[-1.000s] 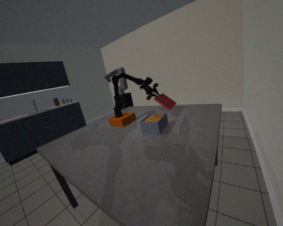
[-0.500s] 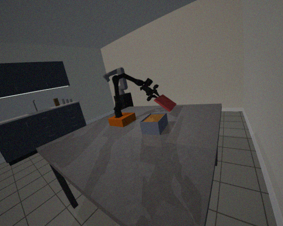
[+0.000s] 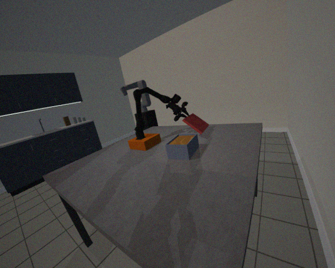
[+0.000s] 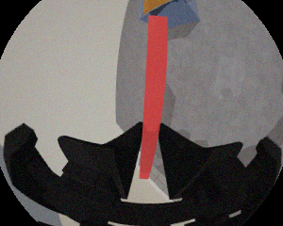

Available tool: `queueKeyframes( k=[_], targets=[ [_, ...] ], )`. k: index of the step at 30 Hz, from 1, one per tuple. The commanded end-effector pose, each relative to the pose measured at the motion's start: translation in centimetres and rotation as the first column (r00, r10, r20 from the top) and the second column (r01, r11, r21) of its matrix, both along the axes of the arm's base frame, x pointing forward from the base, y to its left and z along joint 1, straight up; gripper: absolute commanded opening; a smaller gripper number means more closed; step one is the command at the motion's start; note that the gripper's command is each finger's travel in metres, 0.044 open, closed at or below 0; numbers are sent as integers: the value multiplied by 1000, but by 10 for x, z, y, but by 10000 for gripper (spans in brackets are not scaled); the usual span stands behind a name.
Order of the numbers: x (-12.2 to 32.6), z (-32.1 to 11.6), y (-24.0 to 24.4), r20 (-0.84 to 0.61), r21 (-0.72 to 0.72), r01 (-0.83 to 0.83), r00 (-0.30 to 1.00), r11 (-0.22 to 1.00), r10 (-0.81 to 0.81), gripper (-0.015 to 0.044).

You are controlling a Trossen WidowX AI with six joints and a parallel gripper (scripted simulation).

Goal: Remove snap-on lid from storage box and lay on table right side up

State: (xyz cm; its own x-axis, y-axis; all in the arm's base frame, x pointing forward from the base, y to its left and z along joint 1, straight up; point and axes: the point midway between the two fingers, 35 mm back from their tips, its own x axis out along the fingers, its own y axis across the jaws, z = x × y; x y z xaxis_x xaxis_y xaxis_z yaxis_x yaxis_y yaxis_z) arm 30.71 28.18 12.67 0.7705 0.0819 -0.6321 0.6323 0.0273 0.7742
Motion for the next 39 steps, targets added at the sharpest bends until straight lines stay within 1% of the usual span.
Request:
queueKeyframes(
  k=[1,39],
  targets=[
    [0,-3,-1,6,-2,8,1000,1000,-8,0],
    [1,-34,-1,6,-2,8,1000,1000,-8,0]
  ],
)
